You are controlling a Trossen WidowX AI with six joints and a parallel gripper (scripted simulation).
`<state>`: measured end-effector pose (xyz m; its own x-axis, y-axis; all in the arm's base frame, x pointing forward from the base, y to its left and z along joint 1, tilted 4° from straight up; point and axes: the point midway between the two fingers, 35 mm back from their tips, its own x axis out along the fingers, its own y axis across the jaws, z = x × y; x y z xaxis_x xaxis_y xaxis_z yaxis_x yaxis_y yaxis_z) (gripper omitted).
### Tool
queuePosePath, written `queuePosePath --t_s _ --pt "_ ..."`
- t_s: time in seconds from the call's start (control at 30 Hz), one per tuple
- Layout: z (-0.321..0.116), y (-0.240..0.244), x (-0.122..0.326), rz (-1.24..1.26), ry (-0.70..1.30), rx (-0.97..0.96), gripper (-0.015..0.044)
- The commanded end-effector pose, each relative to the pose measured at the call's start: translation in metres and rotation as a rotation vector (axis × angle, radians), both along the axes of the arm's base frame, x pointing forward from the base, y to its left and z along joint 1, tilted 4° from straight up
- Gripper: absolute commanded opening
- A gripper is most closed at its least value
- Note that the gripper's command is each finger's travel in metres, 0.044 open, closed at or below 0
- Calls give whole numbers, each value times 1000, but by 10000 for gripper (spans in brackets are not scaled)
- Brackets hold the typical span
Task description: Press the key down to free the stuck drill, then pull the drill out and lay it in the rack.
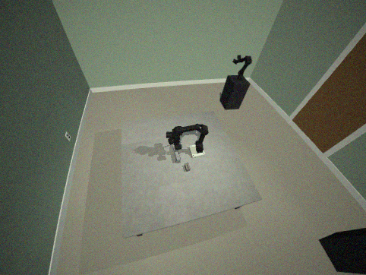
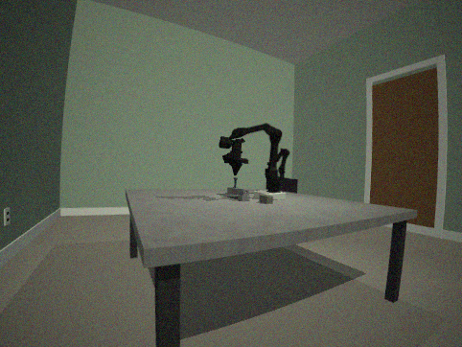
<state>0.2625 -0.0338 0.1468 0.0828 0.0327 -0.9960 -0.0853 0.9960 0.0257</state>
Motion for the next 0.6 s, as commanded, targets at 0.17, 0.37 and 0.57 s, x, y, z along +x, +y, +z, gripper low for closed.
queuePosePath --t_s 0.17,0.37,0.57 --pt "-13 5 -1 -10 12 12 0" --pt "-16 5 -1 -10 12 12 0" --pt "-18 4 1 -10 12 12 0"
